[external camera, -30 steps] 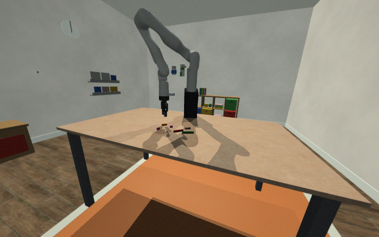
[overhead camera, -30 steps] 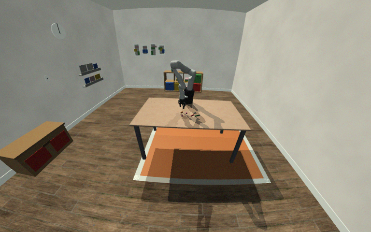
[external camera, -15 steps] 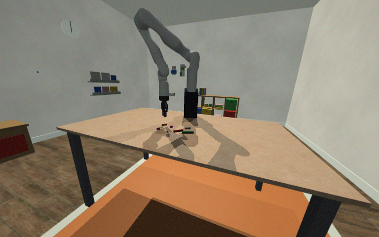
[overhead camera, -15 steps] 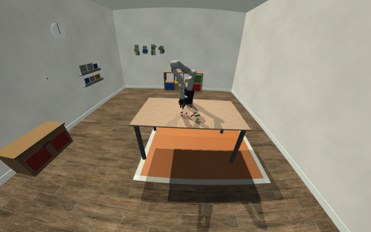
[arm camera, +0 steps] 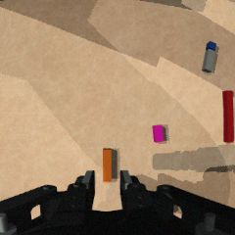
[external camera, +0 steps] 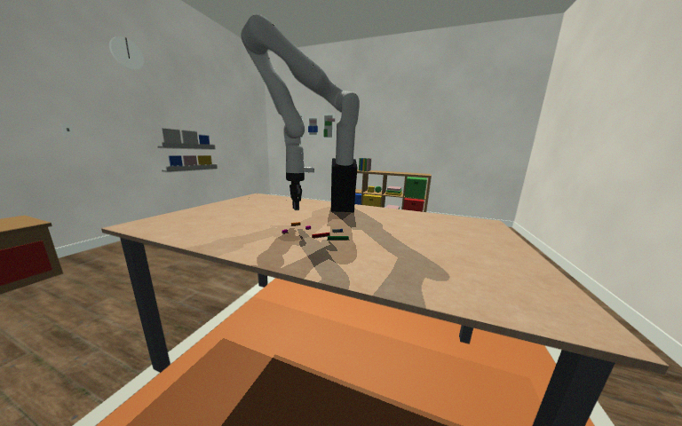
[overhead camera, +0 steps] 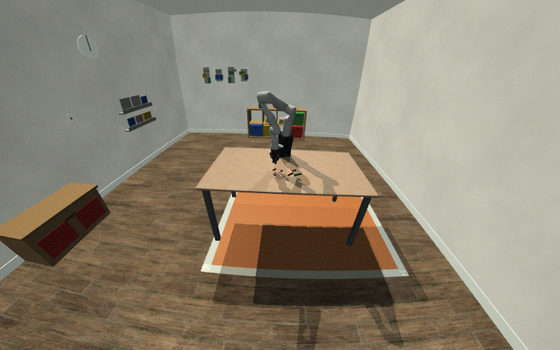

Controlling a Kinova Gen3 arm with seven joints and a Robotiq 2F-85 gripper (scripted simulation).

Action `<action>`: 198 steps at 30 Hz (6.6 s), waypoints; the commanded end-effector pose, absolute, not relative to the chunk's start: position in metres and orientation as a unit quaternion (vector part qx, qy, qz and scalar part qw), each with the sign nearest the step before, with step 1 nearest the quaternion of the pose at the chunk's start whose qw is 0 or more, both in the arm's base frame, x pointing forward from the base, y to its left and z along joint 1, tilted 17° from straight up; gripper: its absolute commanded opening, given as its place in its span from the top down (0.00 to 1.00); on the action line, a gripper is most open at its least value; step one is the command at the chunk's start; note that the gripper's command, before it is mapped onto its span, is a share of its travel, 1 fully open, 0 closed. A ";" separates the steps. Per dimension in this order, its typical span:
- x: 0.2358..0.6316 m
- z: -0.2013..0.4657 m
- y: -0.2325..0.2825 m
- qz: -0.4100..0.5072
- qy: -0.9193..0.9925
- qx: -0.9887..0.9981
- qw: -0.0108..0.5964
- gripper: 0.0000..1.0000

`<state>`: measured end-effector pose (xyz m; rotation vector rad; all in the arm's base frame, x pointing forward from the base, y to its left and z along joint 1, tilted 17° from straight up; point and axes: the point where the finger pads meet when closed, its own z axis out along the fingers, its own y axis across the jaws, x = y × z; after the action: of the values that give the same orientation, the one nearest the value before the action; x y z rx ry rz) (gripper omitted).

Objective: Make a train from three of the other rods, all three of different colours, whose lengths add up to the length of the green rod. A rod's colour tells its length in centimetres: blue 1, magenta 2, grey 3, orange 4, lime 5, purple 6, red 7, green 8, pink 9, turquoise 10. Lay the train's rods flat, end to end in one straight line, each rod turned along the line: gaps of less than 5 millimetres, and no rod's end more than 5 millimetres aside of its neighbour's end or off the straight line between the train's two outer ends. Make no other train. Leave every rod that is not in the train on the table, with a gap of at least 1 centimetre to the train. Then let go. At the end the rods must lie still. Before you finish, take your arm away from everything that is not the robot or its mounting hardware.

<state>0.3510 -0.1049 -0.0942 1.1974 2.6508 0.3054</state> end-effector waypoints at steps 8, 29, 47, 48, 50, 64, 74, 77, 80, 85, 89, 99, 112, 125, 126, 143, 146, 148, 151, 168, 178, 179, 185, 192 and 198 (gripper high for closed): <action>0.353 -0.099 -0.105 0.101 0.902 0.406 0.108 0.76; 0.361 -0.126 -0.103 0.101 0.902 0.406 0.108 0.76; 0.366 -0.143 -0.102 0.101 0.902 0.406 0.108 0.76; 0.366 -0.143 -0.102 0.101 0.902 0.406 0.108 0.76; 0.366 -0.143 -0.102 0.101 0.902 0.406 0.108 0.76; 0.366 -0.144 -0.102 0.101 0.902 0.406 0.108 0.76; 0.366 -0.144 -0.102 0.101 0.902 0.406 0.108 0.76; 0.366 -0.144 -0.102 0.101 0.902 0.406 0.108 0.76; 0.366 -0.144 -0.102 0.101 0.902 0.406 0.108 0.76; 0.366 -0.144 -0.102 0.101 0.902 0.406 0.108 0.76; 0.366 -0.144 -0.102 0.101 0.902 0.406 0.108 0.76; 0.367 -0.145 -0.101 0.101 0.902 0.406 0.108 0.76; 0.369 -0.155 -0.100 0.101 0.902 0.406 0.108 0.76; 0.371 -0.160 -0.100 0.101 0.902 0.406 0.108 0.76; 0.371 -0.160 -0.100 0.101 0.902 0.406 0.108 0.76; 0.371 -0.160 -0.100 0.101 0.902 0.406 0.108 0.76; 0.371 -0.160 -0.100 0.101 0.902 0.406 0.108 0.76; 0.371 -0.160 -0.100 0.101 0.902 0.406 0.108 0.76; 0.371 -0.160 -0.100 0.101 0.902 0.406 0.108 0.76; 0.371 -0.160 -0.100 0.101 0.902 0.406 0.108 0.95; 0.371 -0.160 -0.100 0.101 0.902 0.406 0.108 0.95; 0.371 -0.160 -0.100 0.101 0.902 0.406 0.108 0.95; 0.371 -0.160 -0.100 0.101 0.902 0.406 0.108 0.95; 0.371 -0.160 -0.100 0.101 0.902 0.406 0.108 0.95; 0.370 -0.157 -0.100 0.101 0.902 0.406 0.108 0.95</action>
<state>0.3699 -0.0994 -0.1597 1.1971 2.6557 0.2973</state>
